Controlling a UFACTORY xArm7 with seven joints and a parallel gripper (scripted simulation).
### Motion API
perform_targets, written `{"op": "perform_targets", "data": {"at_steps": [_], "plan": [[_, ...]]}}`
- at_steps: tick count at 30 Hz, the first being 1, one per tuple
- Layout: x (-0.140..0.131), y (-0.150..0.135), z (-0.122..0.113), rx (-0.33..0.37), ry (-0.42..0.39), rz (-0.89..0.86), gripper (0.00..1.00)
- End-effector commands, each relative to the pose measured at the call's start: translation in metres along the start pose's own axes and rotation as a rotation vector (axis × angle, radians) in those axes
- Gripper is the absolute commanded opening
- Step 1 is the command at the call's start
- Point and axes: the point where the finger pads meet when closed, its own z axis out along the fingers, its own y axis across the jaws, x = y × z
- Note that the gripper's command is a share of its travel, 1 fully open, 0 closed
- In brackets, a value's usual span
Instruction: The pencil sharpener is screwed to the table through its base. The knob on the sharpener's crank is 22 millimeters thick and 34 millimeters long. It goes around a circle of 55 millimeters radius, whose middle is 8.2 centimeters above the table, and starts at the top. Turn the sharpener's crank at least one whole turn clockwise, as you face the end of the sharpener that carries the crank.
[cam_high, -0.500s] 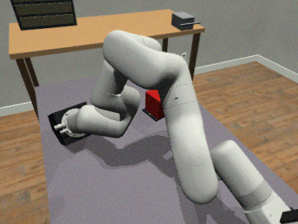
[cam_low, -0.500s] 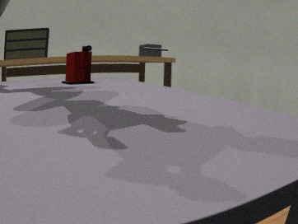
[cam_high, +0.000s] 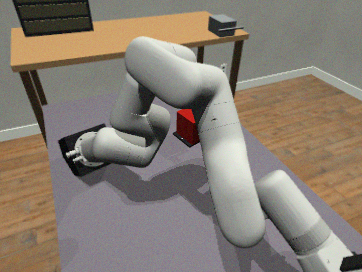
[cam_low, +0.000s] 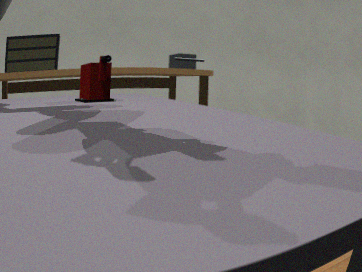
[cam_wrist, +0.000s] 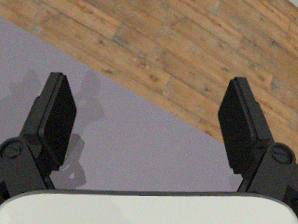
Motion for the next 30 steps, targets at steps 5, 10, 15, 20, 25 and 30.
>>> {"op": "perform_targets", "data": {"at_steps": [5,10,15,20,25,30], "plan": [[0.002,-0.005,-0.001,0.004,0.000,0.009,1.00],[0.001,-0.059,-0.007,0.048,-0.050,0.102,1.00],[-0.002,-0.117,-0.021,0.094,-0.113,0.190,1.00],[-0.009,-0.171,-0.041,0.134,-0.180,0.263,1.00],[-0.017,-0.212,-0.061,0.163,-0.238,0.313,1.00],[-0.029,-0.261,-0.092,0.194,-0.315,0.366,1.00]]}}
